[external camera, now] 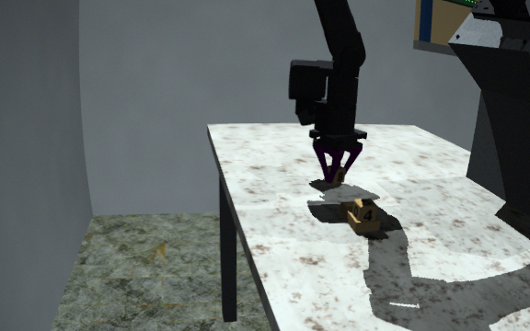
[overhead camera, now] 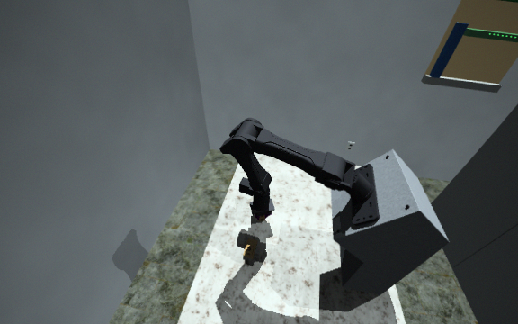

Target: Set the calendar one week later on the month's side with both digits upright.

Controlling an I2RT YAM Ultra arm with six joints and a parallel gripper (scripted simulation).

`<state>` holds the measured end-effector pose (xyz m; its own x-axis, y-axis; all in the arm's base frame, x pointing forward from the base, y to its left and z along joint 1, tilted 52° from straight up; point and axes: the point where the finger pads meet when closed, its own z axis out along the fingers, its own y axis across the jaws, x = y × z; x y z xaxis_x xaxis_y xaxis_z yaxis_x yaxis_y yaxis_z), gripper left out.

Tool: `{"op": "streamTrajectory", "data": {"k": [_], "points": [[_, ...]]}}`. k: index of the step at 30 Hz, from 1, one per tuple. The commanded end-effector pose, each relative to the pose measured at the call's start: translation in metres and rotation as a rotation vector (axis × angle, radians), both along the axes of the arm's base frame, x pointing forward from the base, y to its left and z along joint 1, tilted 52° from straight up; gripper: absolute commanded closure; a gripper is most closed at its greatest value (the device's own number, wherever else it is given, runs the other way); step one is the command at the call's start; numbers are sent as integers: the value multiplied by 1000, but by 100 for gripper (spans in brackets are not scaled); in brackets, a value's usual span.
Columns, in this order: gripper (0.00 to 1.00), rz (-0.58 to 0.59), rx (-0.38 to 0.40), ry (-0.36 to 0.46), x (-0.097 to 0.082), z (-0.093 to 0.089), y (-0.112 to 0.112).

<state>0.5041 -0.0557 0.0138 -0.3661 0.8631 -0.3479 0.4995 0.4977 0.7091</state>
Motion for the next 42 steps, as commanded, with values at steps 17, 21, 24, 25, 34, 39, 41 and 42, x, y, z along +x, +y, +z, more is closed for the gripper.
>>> {"op": "streamTrajectory", "data": {"k": [17, 21, 24, 25, 34, 39, 41, 42], "points": [[74, -7, -6, -7, 3, 1, -2], [74, -7, -6, -7, 3, 1, -2], [74, -7, -6, -7, 4, 0, -2], [74, -7, -6, -7, 4, 0, -2], [74, -7, -6, -7, 4, 0, -2], [74, -7, -6, -7, 4, 0, -2], [74, -7, -6, -7, 4, 0, -2], [74, -7, -6, -7, 4, 0, -2]]}}
